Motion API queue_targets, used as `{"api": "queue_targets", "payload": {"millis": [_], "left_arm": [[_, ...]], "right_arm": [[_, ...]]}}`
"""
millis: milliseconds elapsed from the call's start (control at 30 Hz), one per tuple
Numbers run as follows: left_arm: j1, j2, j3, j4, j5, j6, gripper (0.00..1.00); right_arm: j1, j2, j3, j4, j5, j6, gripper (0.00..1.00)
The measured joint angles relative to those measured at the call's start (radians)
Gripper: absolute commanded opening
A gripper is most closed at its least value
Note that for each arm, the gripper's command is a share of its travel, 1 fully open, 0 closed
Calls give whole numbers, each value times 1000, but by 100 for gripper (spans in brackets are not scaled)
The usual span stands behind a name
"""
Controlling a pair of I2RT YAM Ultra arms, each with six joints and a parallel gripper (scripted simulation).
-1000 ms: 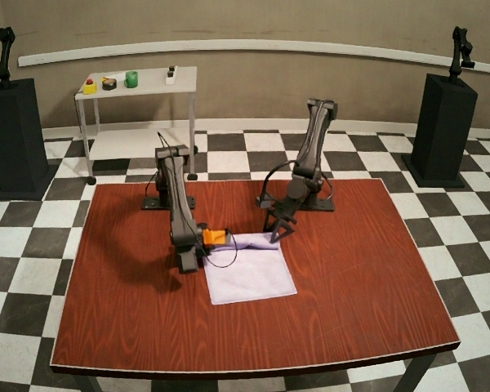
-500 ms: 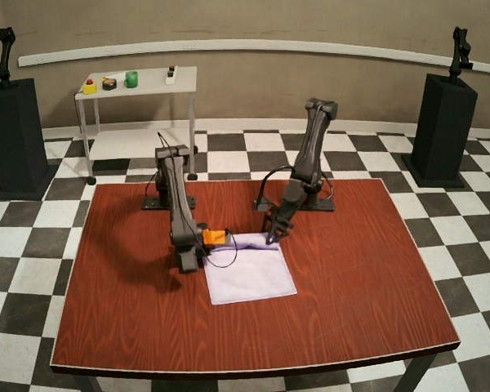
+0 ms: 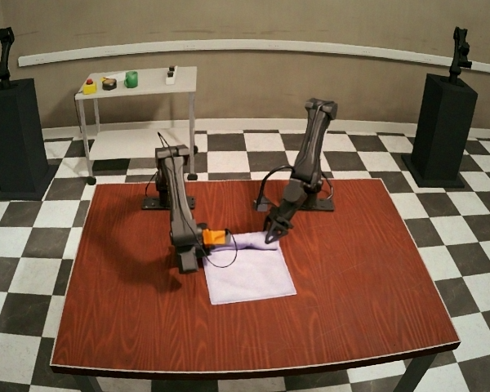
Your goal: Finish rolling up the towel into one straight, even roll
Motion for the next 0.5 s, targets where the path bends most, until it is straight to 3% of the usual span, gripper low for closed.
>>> {"api": "queue_targets", "payload": {"millis": [500], "left_arm": [[0, 0, 0, 8, 0, 0, 30]], "right_arm": [[0, 0, 0, 0, 0, 0, 22]]}}
